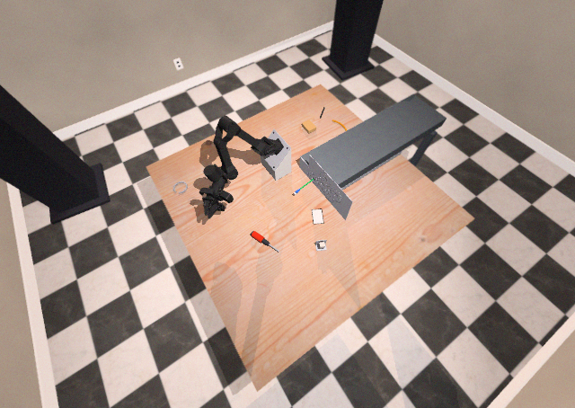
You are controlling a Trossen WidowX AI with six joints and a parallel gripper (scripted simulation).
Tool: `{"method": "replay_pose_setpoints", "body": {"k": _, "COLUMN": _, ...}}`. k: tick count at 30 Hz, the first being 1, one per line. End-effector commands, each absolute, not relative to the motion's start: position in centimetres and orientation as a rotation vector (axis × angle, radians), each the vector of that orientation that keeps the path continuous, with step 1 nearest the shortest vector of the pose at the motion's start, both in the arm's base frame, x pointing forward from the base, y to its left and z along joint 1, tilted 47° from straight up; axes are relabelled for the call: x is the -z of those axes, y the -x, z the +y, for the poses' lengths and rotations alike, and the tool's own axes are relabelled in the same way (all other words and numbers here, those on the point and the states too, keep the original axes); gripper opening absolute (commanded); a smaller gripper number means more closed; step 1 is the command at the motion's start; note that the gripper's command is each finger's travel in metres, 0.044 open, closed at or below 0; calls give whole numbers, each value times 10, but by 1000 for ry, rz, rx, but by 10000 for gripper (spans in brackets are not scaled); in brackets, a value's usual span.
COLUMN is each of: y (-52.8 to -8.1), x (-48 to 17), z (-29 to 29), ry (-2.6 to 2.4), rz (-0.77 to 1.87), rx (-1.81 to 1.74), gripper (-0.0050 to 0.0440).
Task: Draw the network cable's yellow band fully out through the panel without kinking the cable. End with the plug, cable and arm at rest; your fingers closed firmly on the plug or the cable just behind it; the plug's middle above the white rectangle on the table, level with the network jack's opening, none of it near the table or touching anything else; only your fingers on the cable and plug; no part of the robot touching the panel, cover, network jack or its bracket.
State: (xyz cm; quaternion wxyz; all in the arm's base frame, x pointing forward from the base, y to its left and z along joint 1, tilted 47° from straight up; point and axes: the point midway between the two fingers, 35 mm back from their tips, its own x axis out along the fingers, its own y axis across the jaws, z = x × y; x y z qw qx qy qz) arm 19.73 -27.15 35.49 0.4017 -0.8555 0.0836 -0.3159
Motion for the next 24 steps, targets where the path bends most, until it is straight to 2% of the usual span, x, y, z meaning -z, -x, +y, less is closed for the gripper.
{"method": "replay_pose_setpoints", "body": {"k": 1, "y": -210, "x": -357, "z": -268, "ry": 2088, "rz": 177, "rx": 771, "gripper": 264}}
{"method": "replay_pose_setpoints", "body": {"k": 5, "y": -228, "x": -343, "z": -274, "ry": 1930, "rz": 179, "rx": 720, "gripper": 360}}
{"method": "replay_pose_setpoints", "body": {"k": 7, "y": -228, "x": -343, "z": -274, "ry": 1930, "rz": 179, "rx": 720, "gripper": 360}}
{"method": "replay_pose_setpoints", "body": {"k": 10, "y": -248, "x": -328, "z": -277, "ry": 1772, "rz": 187, "rx": 667, "gripper": 432}}
{"method": "replay_pose_setpoints", "body": {"k": 11, "y": -254, "x": -323, "z": -277, "ry": 1719, "rz": 192, "rx": 649, "gripper": 440}}
{"method": "replay_pose_setpoints", "body": {"k": 20, "y": -311, "x": -261, "z": -269, "ry": 1236, "rz": 315, "rx": 495, "gripper": 440}}
{"method": "replay_pose_setpoints", "body": {"k": 24, "y": -321, "x": -247, "z": -264, "ry": 1148, "rz": 353, "rx": 466, "gripper": 440}}
